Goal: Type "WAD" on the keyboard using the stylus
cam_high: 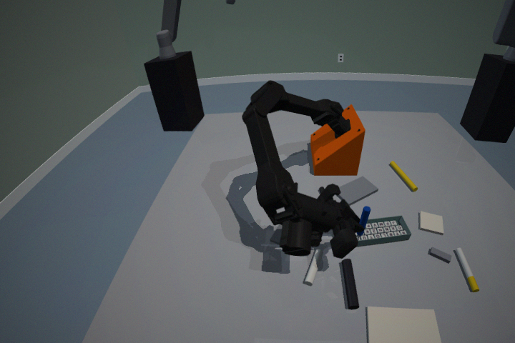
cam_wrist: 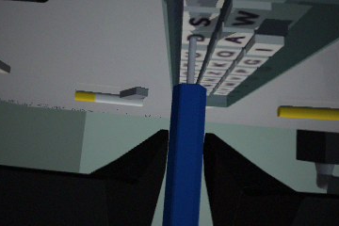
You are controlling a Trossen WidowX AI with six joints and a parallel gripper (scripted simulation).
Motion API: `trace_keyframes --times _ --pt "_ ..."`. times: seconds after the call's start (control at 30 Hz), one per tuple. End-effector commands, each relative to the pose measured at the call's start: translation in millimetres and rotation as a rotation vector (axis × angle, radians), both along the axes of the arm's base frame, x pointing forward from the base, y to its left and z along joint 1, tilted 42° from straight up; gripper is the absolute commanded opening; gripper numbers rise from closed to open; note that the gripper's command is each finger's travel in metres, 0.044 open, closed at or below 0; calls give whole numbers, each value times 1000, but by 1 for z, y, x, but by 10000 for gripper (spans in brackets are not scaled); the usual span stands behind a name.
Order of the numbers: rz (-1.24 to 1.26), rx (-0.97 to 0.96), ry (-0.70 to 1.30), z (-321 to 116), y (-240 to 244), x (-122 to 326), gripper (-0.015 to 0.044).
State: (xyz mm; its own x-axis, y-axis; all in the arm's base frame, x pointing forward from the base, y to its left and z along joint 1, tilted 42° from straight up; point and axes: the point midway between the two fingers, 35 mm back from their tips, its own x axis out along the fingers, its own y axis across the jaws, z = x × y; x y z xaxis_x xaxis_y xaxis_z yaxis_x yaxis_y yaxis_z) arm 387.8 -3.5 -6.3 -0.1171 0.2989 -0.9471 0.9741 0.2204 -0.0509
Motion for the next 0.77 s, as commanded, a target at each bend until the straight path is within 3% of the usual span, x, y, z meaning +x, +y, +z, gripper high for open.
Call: trace_keyframes --times 0.0,0.27,0.73 --pt "-1 -5 0 1 0 0 81" --pt "0 -3 0 28 24 -6 81" --pt "12 -6 -13 27 23 -3 81"
